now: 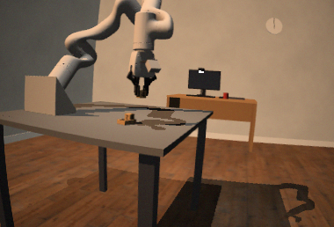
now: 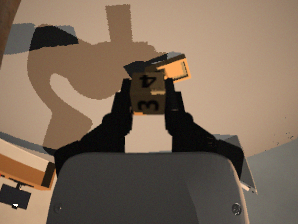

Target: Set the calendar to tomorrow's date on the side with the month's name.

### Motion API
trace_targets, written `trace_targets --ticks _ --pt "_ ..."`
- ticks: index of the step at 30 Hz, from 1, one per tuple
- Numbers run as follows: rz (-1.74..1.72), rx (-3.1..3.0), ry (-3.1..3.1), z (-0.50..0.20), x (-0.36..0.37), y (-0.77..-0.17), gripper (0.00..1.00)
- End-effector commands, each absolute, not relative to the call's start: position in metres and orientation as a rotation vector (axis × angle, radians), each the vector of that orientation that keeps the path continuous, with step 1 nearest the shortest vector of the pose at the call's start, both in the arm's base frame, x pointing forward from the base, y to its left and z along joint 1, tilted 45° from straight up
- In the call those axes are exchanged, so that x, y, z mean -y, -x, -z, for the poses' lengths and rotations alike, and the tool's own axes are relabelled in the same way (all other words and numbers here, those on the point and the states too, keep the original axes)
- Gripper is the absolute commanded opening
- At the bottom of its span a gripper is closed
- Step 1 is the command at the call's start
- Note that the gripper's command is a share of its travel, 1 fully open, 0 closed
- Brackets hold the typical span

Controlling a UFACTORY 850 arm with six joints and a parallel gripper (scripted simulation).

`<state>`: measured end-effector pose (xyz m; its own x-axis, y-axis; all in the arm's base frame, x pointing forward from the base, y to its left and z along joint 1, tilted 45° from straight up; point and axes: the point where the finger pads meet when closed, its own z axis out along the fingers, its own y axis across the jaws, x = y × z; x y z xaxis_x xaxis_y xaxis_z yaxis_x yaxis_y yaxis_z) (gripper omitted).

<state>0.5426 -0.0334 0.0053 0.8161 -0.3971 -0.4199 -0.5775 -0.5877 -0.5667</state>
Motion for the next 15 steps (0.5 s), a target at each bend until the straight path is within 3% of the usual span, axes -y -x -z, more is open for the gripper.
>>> trace_targets --ticks 1,15 --pt "-0.410 -0.910 2.222 -0.005 0.036 -0.534 0.27" --pt "-0.625 -1.438 1.992 -0.002 0.041 -0.508 0.27"
